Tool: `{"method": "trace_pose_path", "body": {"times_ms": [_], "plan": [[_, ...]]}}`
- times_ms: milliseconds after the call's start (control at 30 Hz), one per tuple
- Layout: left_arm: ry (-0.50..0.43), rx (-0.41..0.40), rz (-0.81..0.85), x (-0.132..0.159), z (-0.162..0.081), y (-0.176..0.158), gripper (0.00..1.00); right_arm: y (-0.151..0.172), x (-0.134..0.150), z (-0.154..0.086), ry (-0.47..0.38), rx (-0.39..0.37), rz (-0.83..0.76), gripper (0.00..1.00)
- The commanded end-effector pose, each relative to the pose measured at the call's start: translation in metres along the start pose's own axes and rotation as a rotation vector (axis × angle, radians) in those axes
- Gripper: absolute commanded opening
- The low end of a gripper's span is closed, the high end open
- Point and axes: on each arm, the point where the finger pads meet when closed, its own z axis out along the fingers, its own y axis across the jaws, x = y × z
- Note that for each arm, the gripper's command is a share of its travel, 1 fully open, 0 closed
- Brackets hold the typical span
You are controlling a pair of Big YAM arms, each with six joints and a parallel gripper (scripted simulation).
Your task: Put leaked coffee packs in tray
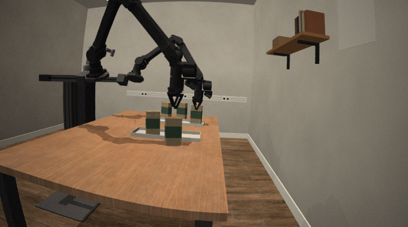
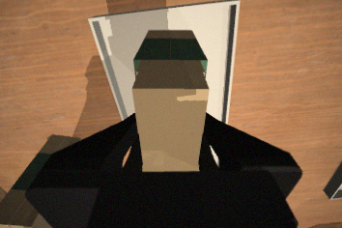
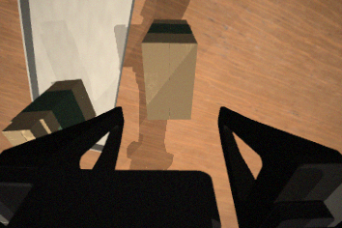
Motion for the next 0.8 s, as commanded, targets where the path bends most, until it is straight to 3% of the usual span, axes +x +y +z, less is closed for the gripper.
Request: {"method": "trace_pose_path", "body": {"times_ms": [0,767], "plan": [[-0.039,-0.004,-0.017,-0.0239,-0.0060,0.0097,0.23,-0.0056,-0.0090,-0.0068,-0.020,0.011,0.012,0.76],[-0.051,-0.005,-0.021,-0.0279,-0.0077,0.0122,0.23,-0.0056,-0.0090,-0.0068,-0.020,0.011,0.012,0.76]]}}
